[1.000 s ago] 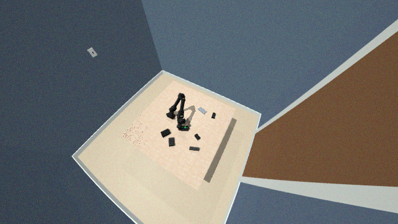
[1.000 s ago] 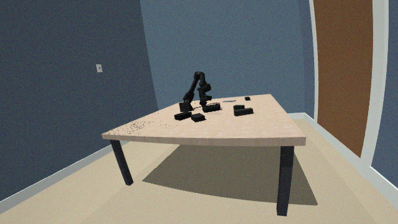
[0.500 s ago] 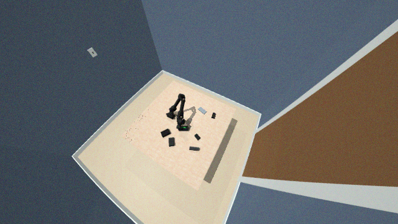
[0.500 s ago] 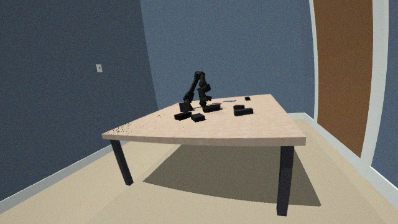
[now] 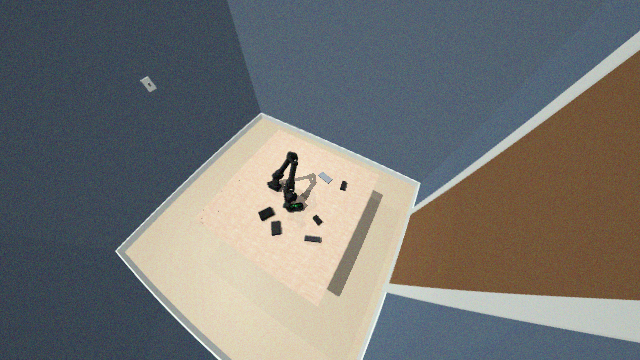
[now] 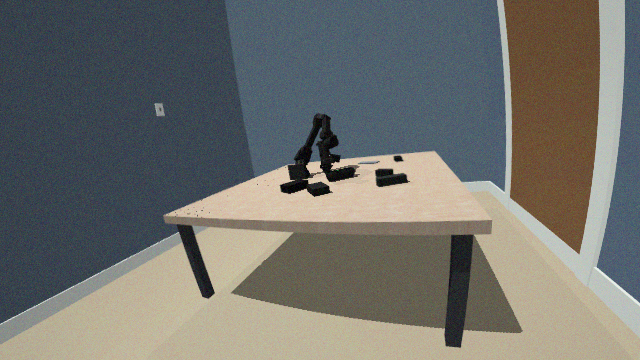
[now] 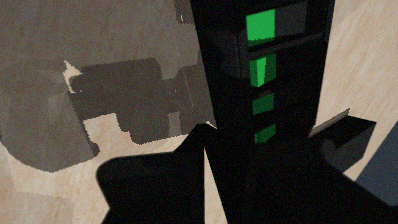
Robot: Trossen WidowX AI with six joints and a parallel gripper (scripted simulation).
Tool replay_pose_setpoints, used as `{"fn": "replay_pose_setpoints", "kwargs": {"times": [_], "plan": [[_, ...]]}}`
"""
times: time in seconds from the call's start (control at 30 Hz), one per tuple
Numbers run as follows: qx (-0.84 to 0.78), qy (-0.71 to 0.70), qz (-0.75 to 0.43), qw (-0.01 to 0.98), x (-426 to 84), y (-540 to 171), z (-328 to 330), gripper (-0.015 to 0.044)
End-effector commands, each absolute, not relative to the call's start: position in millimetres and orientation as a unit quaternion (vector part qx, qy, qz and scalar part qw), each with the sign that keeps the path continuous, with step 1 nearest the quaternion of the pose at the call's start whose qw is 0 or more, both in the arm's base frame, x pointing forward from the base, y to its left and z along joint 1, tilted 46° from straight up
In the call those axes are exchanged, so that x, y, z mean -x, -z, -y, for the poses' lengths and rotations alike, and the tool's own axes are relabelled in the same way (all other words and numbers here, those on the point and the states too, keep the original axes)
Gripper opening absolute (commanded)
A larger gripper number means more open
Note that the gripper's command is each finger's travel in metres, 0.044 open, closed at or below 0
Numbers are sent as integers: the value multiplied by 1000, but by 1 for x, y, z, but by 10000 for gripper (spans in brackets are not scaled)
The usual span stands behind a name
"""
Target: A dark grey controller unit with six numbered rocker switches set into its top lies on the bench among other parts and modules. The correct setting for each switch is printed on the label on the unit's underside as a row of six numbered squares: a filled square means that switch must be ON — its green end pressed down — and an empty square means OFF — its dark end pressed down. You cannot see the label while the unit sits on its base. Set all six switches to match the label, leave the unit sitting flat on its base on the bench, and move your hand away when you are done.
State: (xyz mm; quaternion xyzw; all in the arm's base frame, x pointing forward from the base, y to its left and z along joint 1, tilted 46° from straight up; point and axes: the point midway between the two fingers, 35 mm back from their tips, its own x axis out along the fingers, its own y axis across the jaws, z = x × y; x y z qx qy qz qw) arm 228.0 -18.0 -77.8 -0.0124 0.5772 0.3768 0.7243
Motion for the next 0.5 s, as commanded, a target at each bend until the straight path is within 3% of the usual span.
{"fn": "replay_pose_setpoints", "kwargs": {"times": [0.0, 0.47], "plan": [[22, -373, -574, 728, -236, 81, 24, 0], [23, -373, -574, 729, -241, 88, 30, 0]]}}
